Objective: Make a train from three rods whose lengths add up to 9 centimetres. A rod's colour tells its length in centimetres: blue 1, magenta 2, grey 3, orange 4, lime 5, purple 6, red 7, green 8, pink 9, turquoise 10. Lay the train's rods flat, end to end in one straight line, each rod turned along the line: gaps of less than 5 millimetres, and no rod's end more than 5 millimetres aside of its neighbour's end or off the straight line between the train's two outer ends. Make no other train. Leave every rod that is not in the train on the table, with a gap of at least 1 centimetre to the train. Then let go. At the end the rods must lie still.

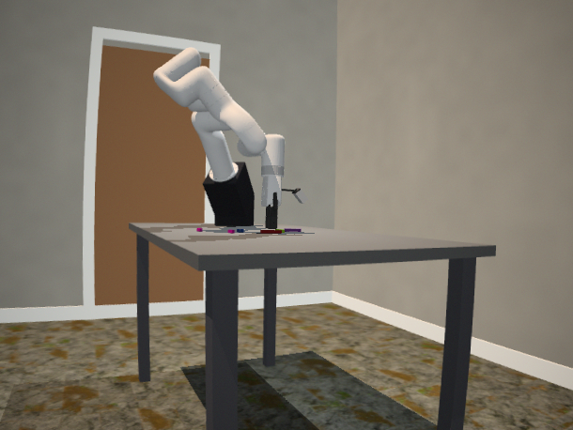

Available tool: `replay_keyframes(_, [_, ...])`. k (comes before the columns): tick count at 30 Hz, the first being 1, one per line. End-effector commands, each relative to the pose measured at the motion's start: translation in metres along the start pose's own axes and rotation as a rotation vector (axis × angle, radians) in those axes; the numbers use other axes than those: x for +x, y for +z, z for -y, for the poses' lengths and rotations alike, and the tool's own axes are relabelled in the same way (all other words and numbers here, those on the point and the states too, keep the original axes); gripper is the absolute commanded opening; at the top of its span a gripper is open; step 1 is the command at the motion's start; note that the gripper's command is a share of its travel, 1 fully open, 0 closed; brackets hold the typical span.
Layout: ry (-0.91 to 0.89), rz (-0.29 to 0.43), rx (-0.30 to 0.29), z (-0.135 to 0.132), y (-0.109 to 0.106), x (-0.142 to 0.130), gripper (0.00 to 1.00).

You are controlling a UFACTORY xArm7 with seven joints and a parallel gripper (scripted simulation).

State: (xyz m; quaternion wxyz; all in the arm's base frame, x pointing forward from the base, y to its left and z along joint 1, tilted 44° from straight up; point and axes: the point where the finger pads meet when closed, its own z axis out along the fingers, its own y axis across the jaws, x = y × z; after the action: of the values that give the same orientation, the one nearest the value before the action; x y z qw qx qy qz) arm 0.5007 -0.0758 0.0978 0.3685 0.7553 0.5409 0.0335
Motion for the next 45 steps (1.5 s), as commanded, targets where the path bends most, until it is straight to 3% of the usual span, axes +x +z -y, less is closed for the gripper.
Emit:
replay_keyframes(1, [-0.001, -0.002, -0.003, -0.001, -0.001, 0.001, 0.24])
replay_keyframes(45, [-0.001, -0.002, -0.003, -0.001, 0.009, 0.001, 0.24])
